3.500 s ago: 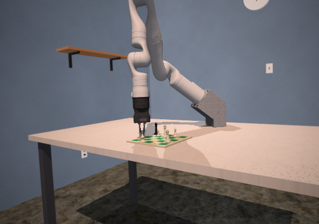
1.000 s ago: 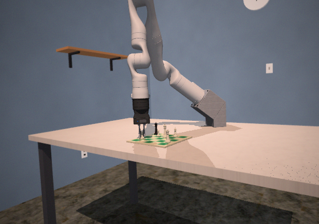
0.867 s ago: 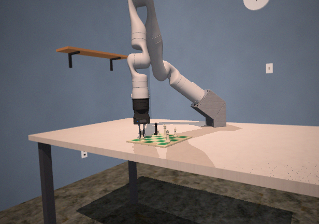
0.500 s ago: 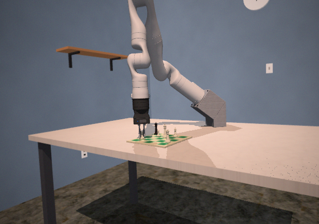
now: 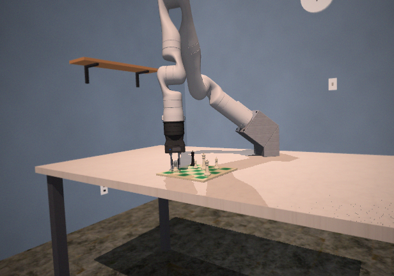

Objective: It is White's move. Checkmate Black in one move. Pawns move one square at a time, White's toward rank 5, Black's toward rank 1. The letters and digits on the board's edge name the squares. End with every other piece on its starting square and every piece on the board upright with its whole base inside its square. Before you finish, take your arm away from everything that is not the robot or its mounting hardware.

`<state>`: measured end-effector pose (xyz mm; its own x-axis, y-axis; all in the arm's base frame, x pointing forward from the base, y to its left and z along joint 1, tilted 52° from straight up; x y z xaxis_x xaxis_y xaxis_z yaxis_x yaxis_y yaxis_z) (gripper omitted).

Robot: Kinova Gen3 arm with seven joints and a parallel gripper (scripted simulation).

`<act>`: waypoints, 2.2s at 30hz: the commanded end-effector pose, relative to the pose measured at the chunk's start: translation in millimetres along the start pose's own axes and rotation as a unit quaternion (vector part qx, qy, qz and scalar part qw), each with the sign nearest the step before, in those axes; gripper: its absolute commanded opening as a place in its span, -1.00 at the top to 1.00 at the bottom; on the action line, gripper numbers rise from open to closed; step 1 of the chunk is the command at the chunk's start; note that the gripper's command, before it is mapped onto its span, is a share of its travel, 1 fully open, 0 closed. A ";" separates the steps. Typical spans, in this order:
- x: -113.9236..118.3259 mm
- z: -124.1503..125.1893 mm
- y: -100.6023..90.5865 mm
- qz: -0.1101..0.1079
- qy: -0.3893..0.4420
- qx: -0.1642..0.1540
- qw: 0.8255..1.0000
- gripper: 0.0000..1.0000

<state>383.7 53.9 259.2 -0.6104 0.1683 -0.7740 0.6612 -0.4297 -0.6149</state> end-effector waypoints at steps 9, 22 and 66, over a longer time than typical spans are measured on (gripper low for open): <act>0.0 -0.3 -0.2 0.000 0.000 0.000 1.000 -0.45; 0.0 -0.3 -10.1 0.000 0.000 0.000 1.000 -0.45; 0.0 -0.2 -90.2 0.000 0.000 0.000 1.000 -1.00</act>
<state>324.1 92.5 314.5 -0.6105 0.1686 -0.7738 0.6610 -0.4297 -0.6151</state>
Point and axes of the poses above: the point where the finger pads meet when closed, its own y axis out along the fingers, its own x axis across the jaws, z = x × y, the point moved 7 cm from there along -y, back along the fingers, and after that the axes turned 14 degrees about -y, right-handed, at the moved point
